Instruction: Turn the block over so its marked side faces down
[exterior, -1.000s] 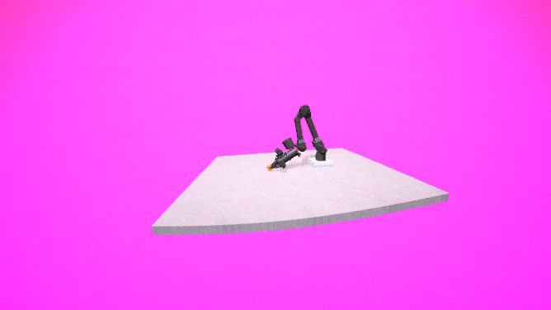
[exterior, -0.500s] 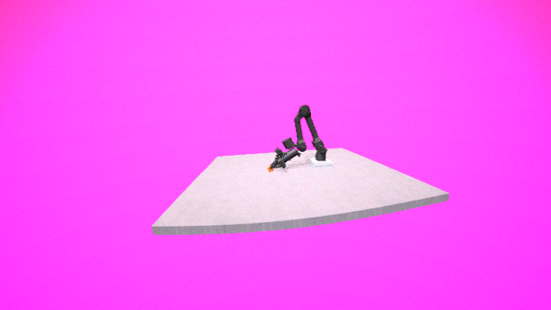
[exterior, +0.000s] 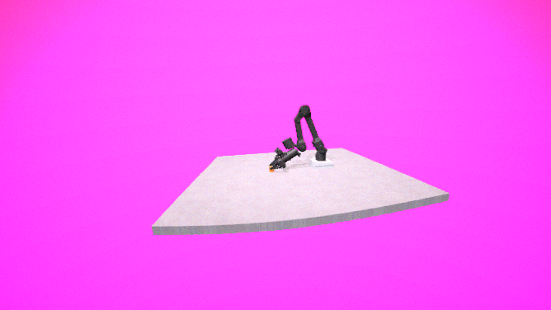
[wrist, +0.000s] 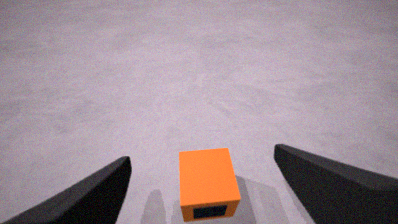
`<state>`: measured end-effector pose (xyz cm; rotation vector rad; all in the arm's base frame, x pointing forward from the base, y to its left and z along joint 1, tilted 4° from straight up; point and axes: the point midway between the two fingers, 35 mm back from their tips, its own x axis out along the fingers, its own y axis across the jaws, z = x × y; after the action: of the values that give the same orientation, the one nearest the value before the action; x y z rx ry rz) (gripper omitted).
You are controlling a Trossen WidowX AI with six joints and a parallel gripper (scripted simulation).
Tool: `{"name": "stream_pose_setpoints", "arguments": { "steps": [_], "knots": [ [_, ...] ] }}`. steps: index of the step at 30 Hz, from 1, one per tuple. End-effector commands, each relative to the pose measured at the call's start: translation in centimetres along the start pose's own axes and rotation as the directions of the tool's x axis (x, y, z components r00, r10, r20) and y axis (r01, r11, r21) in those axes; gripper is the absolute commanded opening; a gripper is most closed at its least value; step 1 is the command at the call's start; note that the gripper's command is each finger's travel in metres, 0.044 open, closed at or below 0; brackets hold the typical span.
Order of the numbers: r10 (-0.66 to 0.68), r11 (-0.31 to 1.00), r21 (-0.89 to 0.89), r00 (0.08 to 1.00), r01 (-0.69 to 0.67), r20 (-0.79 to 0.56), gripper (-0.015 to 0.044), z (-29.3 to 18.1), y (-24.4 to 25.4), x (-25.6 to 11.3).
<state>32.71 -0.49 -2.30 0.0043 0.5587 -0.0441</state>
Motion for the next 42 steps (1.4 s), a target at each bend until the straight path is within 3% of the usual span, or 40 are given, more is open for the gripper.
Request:
{"name": "stream_pose_setpoints", "arguments": {
  "steps": [1, 27, 35, 42],
  "knots": [
    [-0.005, 1.0, -0.005, 1.0, 0.005, 0.0, 0.044, 0.0, -0.1, 0.0],
    [-0.005, 1.0, -0.005, 1.0, 0.005, -0.006, 0.044, 0.0, -0.1, 0.1],
    [-0.005, 1.0, -0.006, 0.968, 0.003, -0.249, 0.044, 1.8, 0.1, 0.8],
    [-0.006, 1.0, -0.005, 0.886, 0.005, -0.463, 0.044, 4.9, 0.0, -3.4]
  ]
}}
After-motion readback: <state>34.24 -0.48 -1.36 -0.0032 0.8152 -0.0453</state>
